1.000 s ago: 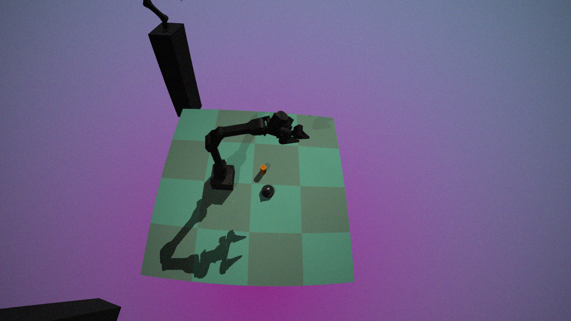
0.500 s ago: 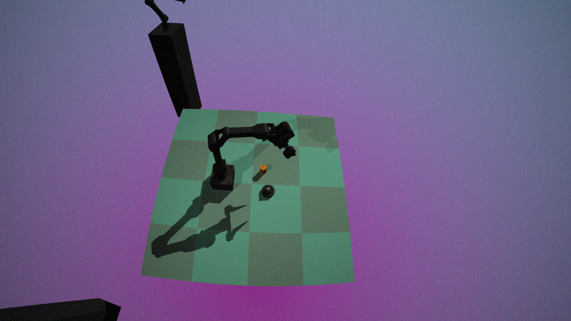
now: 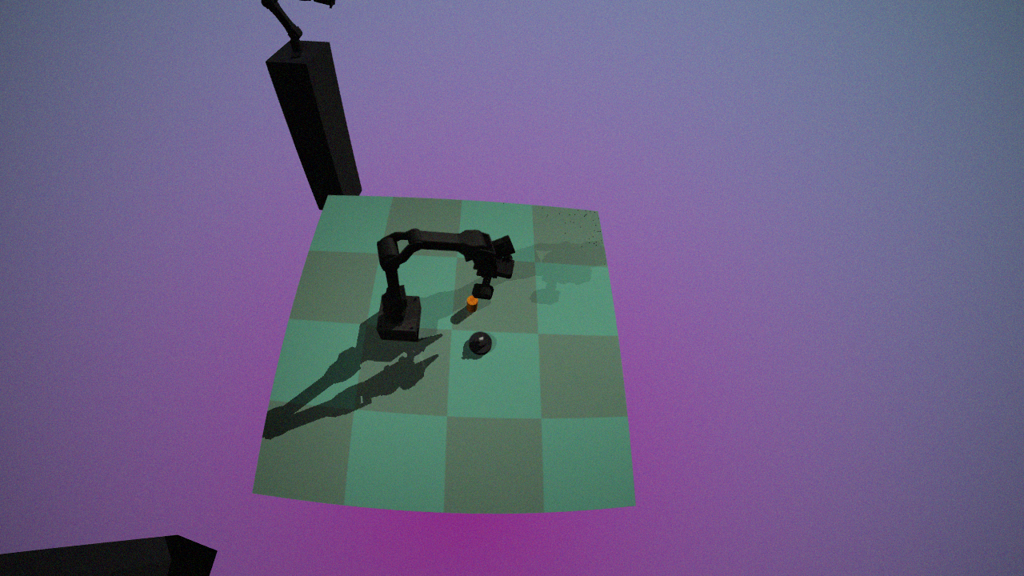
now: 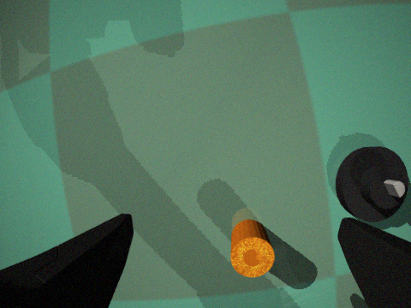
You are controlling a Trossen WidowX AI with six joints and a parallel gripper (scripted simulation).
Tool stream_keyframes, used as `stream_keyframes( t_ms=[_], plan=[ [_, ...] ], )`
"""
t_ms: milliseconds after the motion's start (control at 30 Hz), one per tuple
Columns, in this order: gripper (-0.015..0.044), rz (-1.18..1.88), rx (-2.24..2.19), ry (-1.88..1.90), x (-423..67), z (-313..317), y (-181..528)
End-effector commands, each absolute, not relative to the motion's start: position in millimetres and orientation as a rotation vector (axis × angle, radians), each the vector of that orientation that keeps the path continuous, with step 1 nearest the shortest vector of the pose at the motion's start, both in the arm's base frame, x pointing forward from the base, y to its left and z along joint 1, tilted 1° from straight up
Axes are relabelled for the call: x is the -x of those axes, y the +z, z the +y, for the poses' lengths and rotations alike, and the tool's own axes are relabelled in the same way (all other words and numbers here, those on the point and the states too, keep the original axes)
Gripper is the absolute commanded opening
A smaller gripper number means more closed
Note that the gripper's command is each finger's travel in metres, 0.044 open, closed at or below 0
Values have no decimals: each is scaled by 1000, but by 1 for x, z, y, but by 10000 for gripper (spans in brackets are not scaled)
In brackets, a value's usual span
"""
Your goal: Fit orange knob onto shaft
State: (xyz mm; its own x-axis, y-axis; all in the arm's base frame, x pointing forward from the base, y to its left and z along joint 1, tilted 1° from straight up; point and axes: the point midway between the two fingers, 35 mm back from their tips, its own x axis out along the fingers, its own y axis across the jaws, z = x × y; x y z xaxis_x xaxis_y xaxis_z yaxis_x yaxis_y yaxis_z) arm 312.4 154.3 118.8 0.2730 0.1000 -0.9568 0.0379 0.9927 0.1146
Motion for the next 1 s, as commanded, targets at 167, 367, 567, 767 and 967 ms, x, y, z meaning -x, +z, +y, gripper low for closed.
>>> stream_keyframes(
  t_ms=[167, 367, 567, 767, 967],
  plan=[
    [440, 1538, -416, -402, -252, 142, 66],
    [440, 1538, -416, -402, -252, 142, 66],
    [440, 1538, -416, -402, -253, 143, 34],
    [440, 1538, -416, -402, -253, 143, 30],
    [440, 1538, -416, -402, -254, 143, 16]
  ],
)
